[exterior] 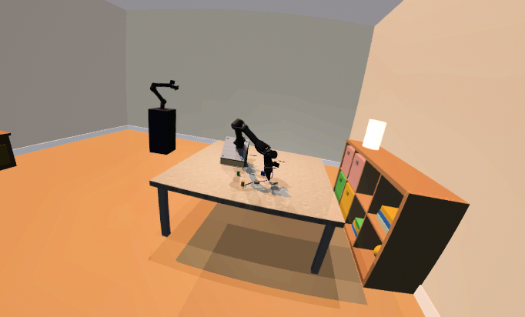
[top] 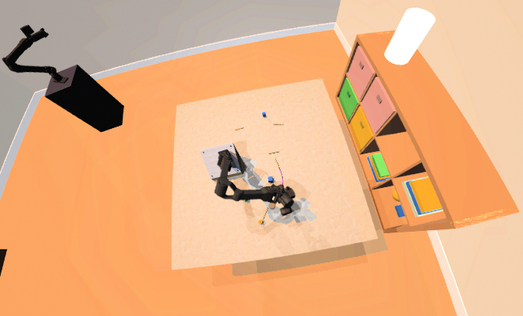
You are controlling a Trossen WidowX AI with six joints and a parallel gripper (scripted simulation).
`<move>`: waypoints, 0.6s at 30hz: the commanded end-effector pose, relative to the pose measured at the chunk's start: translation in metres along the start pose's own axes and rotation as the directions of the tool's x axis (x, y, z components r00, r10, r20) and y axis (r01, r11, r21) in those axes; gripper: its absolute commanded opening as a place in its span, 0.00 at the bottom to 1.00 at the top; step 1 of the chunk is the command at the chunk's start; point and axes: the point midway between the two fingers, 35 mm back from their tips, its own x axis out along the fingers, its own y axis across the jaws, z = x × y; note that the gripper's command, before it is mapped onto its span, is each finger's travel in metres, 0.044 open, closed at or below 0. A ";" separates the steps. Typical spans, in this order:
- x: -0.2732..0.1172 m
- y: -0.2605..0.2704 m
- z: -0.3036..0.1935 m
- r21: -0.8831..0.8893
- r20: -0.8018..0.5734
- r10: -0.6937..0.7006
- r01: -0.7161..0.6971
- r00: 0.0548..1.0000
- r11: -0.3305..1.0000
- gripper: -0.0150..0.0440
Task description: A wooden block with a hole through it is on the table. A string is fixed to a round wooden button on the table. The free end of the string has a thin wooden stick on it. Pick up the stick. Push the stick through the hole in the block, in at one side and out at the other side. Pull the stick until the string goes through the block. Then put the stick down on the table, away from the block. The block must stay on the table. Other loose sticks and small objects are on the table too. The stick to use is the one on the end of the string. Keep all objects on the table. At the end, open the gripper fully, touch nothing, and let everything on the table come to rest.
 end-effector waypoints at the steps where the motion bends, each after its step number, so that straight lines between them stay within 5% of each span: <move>1: -0.017 0.073 0.005 -0.274 -0.043 0.146 -0.152 0.988 0.950 1.00; 9: -0.066 0.178 -0.017 -0.731 -0.186 0.287 -0.327 0.940 0.598 1.00; 18: -0.069 0.183 -0.019 -0.754 -0.196 0.289 -0.333 0.937 0.567 1.00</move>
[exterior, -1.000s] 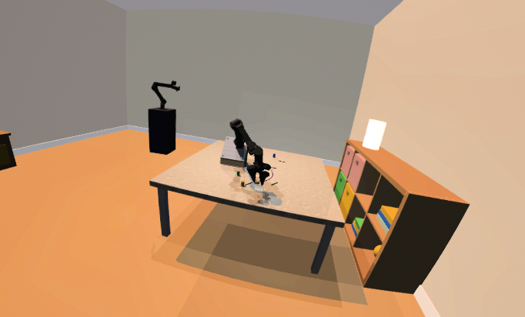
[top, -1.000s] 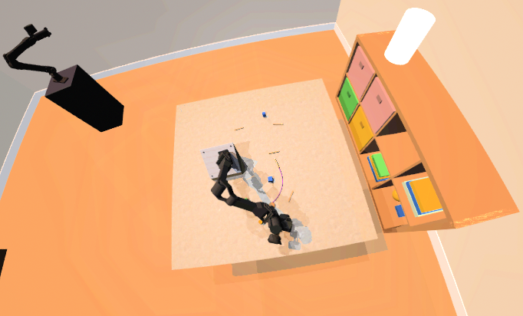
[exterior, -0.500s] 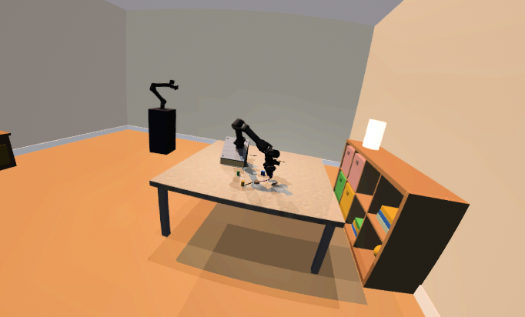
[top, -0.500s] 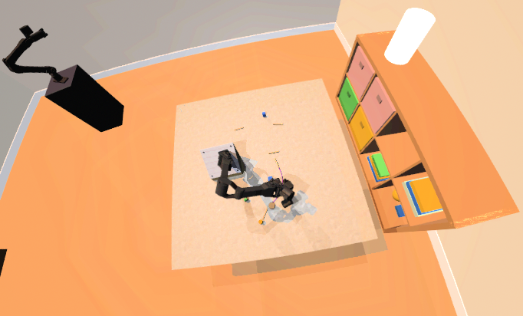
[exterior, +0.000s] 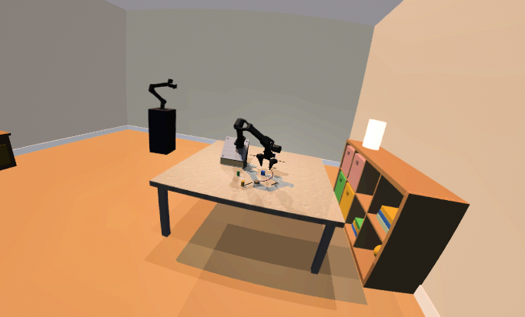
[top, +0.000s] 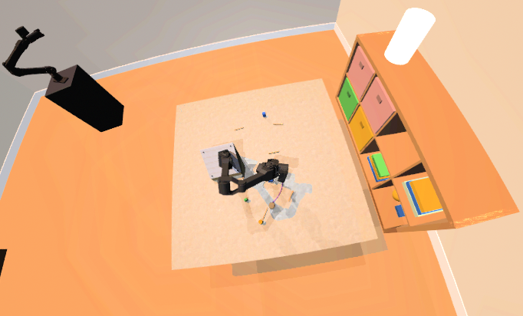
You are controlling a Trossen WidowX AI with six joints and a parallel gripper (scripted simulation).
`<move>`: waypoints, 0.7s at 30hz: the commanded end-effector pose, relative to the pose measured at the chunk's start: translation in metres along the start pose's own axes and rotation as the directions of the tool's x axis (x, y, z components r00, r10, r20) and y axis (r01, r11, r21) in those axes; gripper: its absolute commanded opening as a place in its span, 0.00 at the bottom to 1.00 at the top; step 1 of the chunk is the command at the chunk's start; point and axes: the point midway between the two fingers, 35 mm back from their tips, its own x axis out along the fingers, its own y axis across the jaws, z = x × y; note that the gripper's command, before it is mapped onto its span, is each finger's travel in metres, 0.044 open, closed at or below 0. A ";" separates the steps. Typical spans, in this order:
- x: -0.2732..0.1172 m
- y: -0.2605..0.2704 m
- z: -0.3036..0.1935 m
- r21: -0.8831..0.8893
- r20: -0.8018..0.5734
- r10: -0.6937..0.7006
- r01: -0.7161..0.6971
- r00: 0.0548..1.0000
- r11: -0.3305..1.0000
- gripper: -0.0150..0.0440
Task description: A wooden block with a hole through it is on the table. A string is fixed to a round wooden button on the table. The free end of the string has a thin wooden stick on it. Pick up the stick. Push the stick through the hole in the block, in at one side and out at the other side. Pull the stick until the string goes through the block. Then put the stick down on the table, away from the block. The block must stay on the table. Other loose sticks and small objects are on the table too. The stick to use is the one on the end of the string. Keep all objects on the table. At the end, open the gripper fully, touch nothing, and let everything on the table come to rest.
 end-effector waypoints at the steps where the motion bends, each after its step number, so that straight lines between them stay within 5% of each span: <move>1: 0.000 0.006 0.001 -0.035 -0.007 0.010 -0.011 1.000 0.999 1.00; 12: -0.001 0.004 0.002 -0.035 -0.007 0.010 -0.011 1.000 0.999 1.00; 21: -0.001 0.004 0.002 -0.035 -0.007 0.010 -0.011 1.000 0.999 0.66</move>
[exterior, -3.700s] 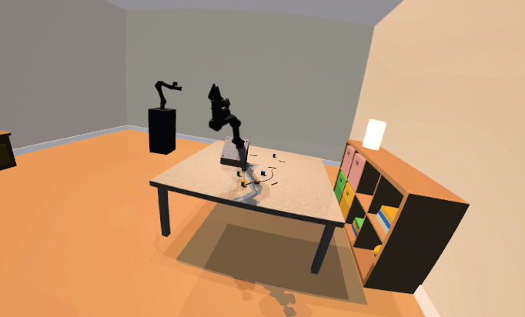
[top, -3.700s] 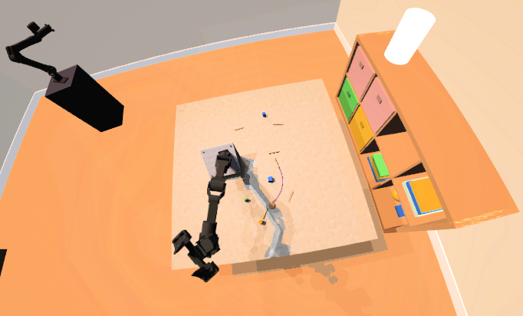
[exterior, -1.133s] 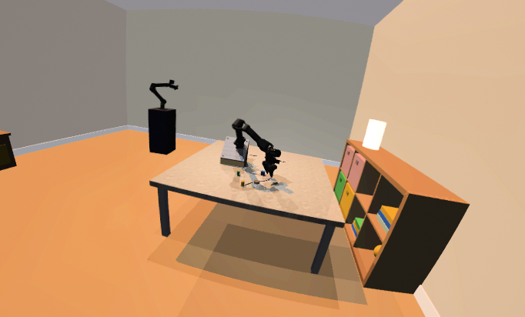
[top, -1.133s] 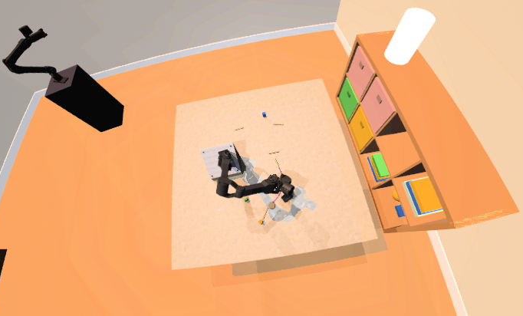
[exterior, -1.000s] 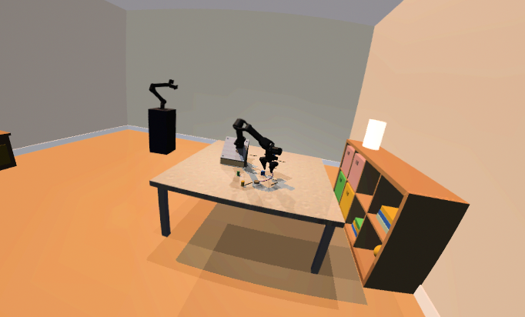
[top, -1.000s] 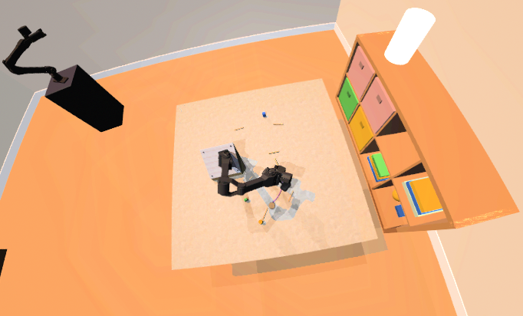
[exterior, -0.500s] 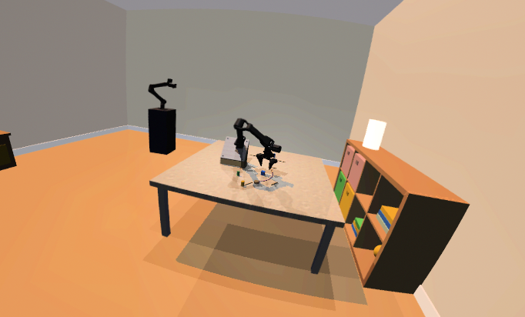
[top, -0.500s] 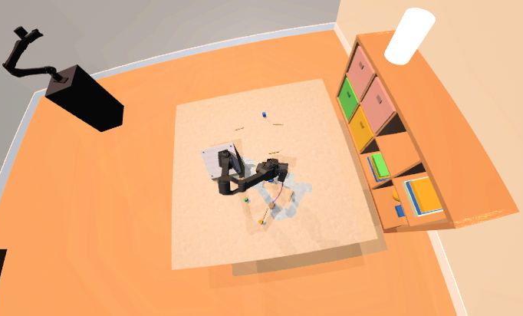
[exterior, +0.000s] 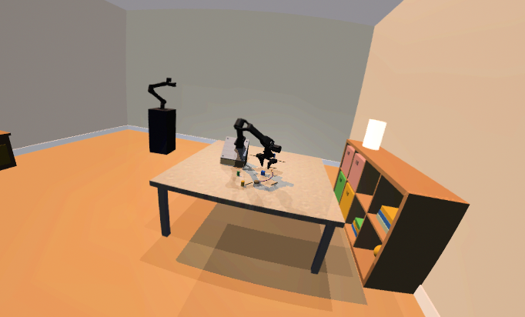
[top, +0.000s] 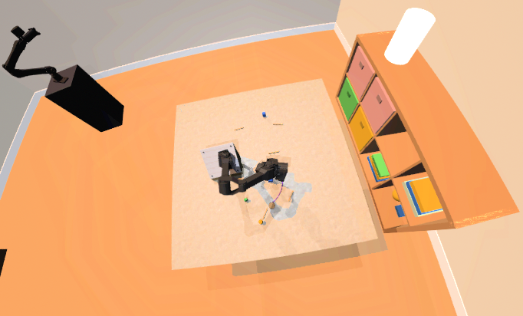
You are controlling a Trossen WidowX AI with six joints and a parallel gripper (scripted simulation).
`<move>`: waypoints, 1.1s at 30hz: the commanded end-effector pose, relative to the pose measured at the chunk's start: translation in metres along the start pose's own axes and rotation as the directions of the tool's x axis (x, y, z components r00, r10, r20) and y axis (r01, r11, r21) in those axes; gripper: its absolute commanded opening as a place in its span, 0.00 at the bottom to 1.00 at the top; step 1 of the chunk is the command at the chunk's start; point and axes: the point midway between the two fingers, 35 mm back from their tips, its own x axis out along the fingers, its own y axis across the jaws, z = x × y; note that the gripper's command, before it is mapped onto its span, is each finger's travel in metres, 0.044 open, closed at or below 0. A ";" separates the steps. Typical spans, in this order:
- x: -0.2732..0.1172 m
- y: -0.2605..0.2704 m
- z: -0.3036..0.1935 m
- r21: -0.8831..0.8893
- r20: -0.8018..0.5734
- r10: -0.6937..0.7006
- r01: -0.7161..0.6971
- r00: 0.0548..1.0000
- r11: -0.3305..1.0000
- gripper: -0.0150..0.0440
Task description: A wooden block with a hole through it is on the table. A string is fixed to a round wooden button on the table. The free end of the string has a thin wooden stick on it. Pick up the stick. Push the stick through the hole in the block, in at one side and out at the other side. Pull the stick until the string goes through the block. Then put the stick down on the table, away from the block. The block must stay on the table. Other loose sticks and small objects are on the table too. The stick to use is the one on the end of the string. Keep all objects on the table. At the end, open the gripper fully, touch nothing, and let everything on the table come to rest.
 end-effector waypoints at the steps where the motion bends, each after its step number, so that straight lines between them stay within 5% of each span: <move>1: -0.001 -0.001 -0.001 -0.002 -0.003 -0.002 0.002 1.000 1.000 0.66; 10: 0.000 0.000 0.000 0.000 0.000 0.000 0.000 1.000 1.000 0.66; 19: 0.000 0.000 0.000 0.000 0.000 0.000 0.000 1.000 1.000 0.26; 33: 0.000 0.000 0.000 0.000 0.000 0.000 0.000 1.000 1.000 0.25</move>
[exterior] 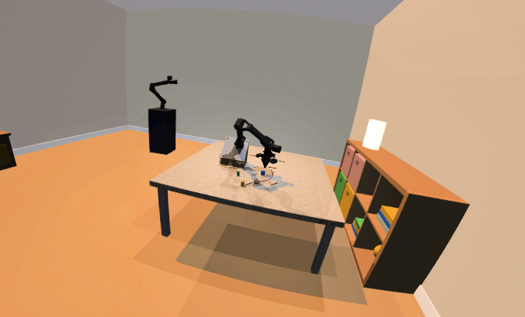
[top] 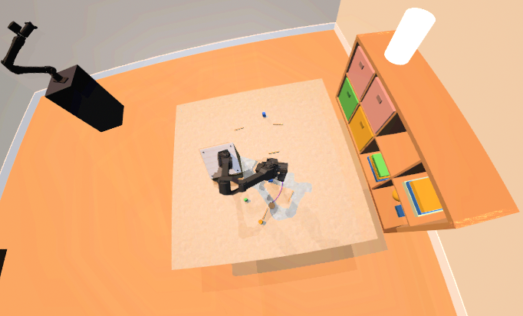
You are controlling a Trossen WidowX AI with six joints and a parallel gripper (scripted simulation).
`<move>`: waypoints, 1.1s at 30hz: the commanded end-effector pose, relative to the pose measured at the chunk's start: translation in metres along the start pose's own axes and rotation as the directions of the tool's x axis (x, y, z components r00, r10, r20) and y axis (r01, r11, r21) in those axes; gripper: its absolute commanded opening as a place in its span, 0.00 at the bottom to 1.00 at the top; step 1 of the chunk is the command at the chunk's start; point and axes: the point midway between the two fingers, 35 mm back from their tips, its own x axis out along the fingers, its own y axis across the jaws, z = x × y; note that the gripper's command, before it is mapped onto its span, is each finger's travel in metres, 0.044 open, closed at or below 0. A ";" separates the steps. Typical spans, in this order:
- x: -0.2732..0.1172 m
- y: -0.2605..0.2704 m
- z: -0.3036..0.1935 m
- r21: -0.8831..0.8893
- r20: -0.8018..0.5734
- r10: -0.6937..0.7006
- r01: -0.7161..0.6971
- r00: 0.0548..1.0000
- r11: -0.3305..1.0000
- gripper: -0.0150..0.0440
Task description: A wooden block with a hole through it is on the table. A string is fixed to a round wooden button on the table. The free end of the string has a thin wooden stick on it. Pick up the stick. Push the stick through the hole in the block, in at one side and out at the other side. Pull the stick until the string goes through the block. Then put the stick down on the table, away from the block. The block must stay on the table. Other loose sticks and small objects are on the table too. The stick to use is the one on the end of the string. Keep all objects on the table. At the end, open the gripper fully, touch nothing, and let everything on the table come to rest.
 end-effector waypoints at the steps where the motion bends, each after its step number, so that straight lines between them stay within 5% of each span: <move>1: 0.000 0.000 0.000 0.000 0.000 0.000 0.000 1.000 1.000 0.25; 6: 0.000 0.000 0.000 0.000 0.000 0.000 0.000 1.000 1.000 0.25; 16: 0.000 0.000 0.000 0.000 0.000 0.000 0.000 1.000 1.000 0.66; 26: 0.000 0.000 0.000 0.000 0.000 0.000 0.000 1.000 1.000 0.26; 33: 0.000 0.000 0.000 0.000 0.000 0.000 0.000 1.000 1.000 0.25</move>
